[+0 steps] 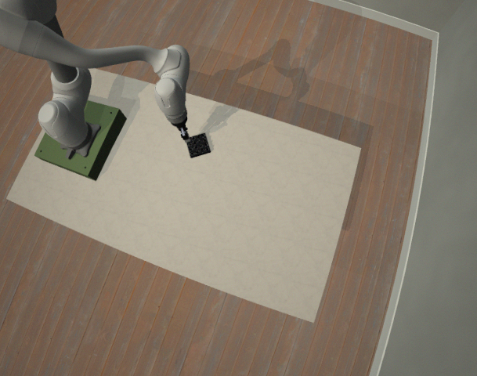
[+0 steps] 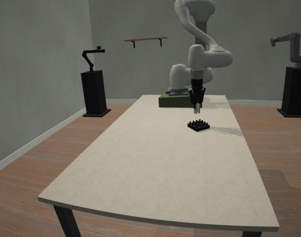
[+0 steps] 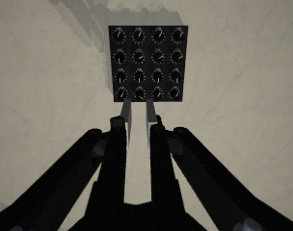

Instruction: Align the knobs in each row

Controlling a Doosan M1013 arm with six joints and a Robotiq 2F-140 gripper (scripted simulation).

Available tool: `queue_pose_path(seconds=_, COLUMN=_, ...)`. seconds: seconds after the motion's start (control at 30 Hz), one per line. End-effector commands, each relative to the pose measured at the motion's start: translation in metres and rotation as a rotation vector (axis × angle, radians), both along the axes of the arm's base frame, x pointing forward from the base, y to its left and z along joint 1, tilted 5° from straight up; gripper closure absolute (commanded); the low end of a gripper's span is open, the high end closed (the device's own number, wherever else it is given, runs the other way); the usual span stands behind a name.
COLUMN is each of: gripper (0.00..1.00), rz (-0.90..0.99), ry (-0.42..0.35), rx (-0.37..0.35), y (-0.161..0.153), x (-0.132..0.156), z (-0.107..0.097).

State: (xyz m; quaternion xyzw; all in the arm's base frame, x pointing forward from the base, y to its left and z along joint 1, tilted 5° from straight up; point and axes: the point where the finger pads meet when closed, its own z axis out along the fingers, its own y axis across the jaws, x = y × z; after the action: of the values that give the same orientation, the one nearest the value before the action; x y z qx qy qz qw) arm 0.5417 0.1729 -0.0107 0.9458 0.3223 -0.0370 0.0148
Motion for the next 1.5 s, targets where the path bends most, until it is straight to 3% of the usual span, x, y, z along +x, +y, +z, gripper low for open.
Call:
queue_pose_path(seconds=0.0, gripper=0.88, rz=0.0, ry=0.0, rx=0.0, y=0.0, x=0.0, z=0.0)
queue_pose_path(seconds=0.67, gripper=0.88, rz=0.0, ry=0.0, rx=0.0, y=0.0, x=0.0, z=-0.003)
queue_pose_path(seconds=1.47, gripper=0.88, rz=0.0, ry=0.0, rx=0.0, y=-0.002, x=-0.001, z=-0.029)
